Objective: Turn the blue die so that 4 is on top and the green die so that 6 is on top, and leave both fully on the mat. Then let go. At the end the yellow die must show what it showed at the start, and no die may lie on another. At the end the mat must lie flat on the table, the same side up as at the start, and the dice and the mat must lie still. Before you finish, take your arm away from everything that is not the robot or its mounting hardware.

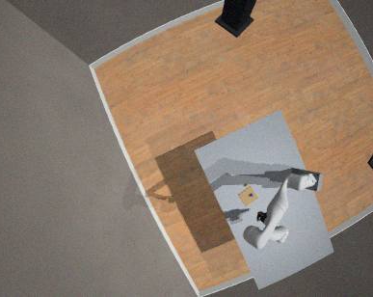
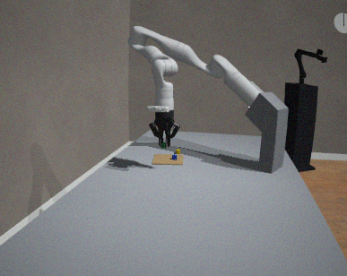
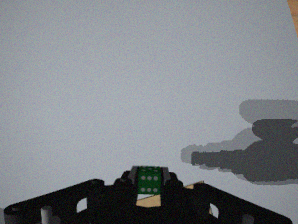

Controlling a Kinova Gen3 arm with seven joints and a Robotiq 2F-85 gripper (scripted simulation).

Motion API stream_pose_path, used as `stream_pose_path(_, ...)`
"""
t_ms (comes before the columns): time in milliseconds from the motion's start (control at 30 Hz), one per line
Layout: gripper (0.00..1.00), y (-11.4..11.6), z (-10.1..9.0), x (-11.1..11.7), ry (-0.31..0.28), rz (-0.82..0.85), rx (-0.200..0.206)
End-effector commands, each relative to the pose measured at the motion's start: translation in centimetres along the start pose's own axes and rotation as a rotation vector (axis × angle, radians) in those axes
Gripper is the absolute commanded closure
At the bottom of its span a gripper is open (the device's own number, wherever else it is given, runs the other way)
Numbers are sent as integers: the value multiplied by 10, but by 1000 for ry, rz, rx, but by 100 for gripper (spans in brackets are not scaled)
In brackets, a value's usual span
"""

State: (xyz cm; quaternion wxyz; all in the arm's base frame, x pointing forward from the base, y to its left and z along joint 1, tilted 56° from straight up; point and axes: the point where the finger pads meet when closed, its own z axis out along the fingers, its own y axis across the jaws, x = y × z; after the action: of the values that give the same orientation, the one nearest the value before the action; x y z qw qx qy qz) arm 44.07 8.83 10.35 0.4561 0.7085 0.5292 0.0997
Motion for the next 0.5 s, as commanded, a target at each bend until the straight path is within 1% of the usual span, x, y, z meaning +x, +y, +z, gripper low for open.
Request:
stream_pose_path(0,85,1,-2,1,4,1,-2)
stream_pose_path(267,85,3,-2,-1,4,-4,-2)
stream_pose_path(367,85,14,-2,-15,5,-32,-2)
stream_pose_path(467,85,32,-2,-42,6,-84,-3)
